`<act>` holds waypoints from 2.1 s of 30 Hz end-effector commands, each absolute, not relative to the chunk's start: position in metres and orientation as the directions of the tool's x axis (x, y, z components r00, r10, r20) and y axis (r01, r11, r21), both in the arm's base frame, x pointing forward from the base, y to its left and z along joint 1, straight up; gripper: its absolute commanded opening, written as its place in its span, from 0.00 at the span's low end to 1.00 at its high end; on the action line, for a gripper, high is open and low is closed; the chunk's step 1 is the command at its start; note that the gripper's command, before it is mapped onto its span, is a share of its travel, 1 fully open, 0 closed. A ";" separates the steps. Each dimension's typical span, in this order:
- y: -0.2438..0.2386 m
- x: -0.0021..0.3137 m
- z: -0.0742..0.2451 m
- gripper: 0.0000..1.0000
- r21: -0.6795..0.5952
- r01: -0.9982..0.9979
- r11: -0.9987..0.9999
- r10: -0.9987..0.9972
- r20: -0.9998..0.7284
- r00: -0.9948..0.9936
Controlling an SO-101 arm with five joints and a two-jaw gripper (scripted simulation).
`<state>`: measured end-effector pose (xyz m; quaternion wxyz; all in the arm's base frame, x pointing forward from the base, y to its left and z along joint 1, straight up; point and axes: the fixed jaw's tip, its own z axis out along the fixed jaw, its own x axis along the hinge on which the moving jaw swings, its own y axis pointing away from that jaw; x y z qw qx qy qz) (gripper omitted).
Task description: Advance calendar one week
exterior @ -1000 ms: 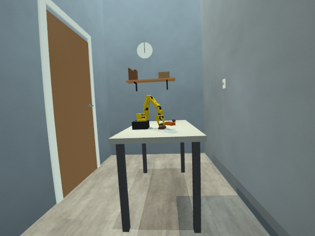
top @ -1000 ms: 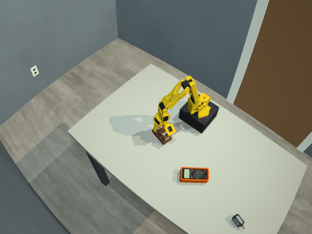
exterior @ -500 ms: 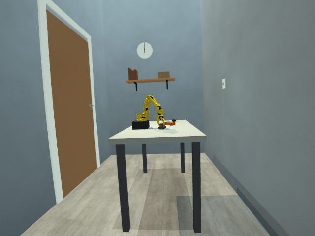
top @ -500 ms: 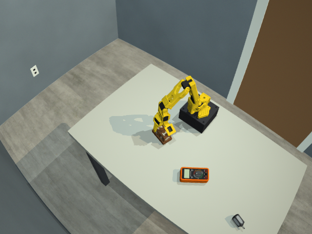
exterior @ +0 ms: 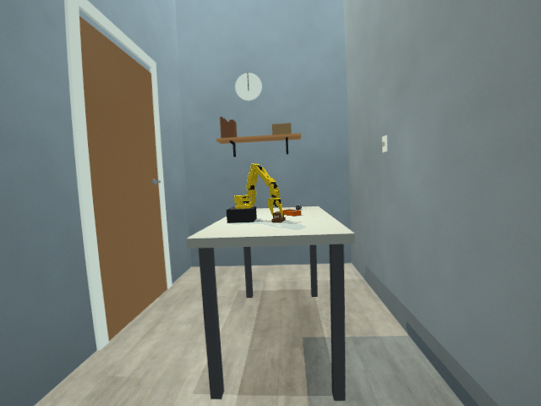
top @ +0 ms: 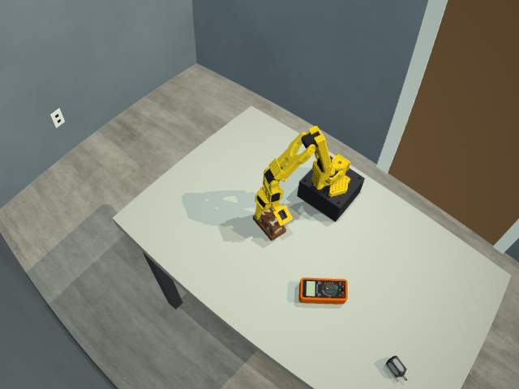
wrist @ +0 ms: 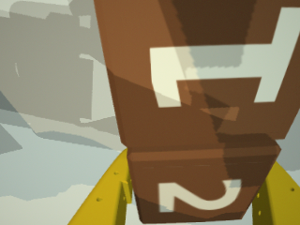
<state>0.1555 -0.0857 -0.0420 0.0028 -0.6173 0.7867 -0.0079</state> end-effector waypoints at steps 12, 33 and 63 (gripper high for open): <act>-0.086 0.155 -0.041 0.00 -0.006 -0.969 0.247 -0.969 0.002 -0.247; -0.086 0.157 -0.037 0.00 -0.007 -0.969 0.247 -0.969 0.002 -0.247; -0.088 0.159 -0.032 0.00 -0.007 -0.969 0.247 -0.969 0.002 -0.247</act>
